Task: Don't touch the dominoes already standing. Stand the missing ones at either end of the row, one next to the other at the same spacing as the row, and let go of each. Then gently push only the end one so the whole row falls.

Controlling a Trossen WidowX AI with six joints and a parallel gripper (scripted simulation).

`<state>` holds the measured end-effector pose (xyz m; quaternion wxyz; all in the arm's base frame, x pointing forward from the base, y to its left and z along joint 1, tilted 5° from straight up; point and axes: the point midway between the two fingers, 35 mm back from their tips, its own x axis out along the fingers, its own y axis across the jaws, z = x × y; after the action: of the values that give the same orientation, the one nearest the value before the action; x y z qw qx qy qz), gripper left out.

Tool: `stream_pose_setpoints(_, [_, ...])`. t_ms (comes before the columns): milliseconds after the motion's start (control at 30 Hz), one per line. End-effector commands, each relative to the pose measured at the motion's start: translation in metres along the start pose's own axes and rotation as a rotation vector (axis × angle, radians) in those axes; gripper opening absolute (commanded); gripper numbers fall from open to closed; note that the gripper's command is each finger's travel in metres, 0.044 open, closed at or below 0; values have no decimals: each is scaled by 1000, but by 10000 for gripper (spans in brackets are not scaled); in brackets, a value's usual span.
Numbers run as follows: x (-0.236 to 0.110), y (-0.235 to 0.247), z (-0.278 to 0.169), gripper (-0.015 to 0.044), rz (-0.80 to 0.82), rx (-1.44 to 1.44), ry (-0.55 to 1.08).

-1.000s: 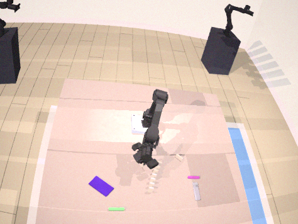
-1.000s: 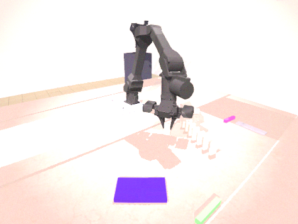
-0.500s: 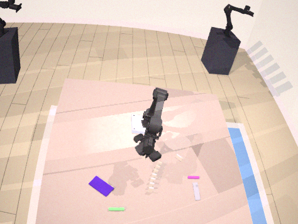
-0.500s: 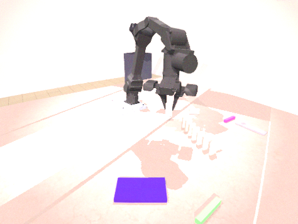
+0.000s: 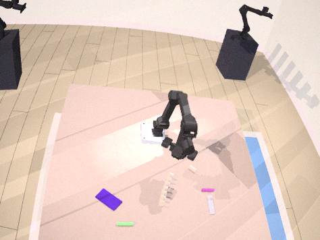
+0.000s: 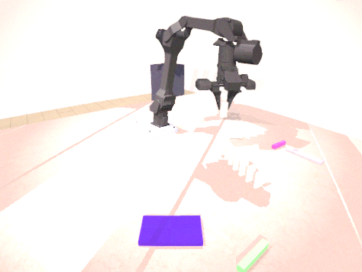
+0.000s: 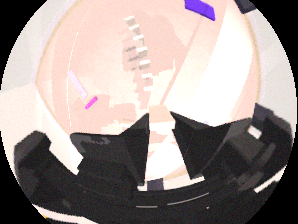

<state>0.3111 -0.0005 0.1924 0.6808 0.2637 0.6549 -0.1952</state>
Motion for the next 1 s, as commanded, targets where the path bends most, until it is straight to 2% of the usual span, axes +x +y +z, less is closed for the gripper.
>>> stream_pose_setpoints(0, [-2,8,-12,107,2,-75,-10])
stream_pose_setpoints(133, [4,9,-11,107,2,-75,-10])
stream_pose_setpoints(967, [114,10,-9,107,3,-75,-10])
